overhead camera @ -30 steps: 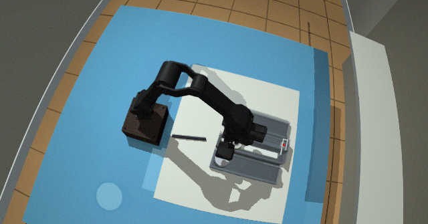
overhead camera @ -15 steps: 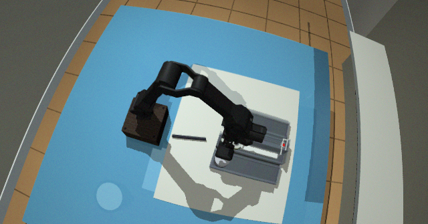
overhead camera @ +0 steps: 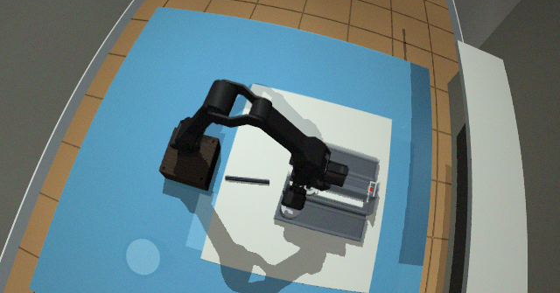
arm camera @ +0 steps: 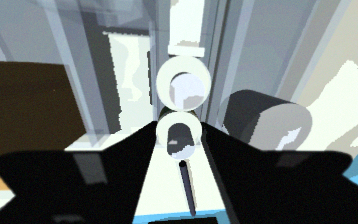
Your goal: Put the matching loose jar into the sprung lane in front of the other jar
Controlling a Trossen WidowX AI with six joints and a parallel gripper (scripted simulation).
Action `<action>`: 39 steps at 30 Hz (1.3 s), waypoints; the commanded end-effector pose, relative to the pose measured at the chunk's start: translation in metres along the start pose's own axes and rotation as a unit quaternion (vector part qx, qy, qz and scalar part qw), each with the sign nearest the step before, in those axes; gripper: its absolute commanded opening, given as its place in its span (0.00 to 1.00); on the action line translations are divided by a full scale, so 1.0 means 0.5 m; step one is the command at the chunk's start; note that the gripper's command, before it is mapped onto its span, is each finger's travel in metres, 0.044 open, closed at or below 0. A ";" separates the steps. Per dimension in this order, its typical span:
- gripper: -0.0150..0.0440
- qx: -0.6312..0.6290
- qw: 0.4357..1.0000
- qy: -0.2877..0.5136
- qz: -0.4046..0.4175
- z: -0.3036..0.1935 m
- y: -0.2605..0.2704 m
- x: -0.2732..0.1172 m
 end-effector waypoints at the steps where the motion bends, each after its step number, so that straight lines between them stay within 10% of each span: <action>1: 0.25 0.001 1.000 -0.008 -0.001 0.004 0.000 0.000; 39: 0.25 0.001 1.000 -0.008 -0.001 -0.008 -0.002 0.000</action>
Point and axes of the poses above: the point midway between the two fingers, 35 mm back from their tips, its own x axis out along the fingers, its own y axis across the jaws, z = x × y, the point moved 4 cm from there along -x, back along the fingers, and after that the axes turned 10 degrees about x, right-handed, at the moved point
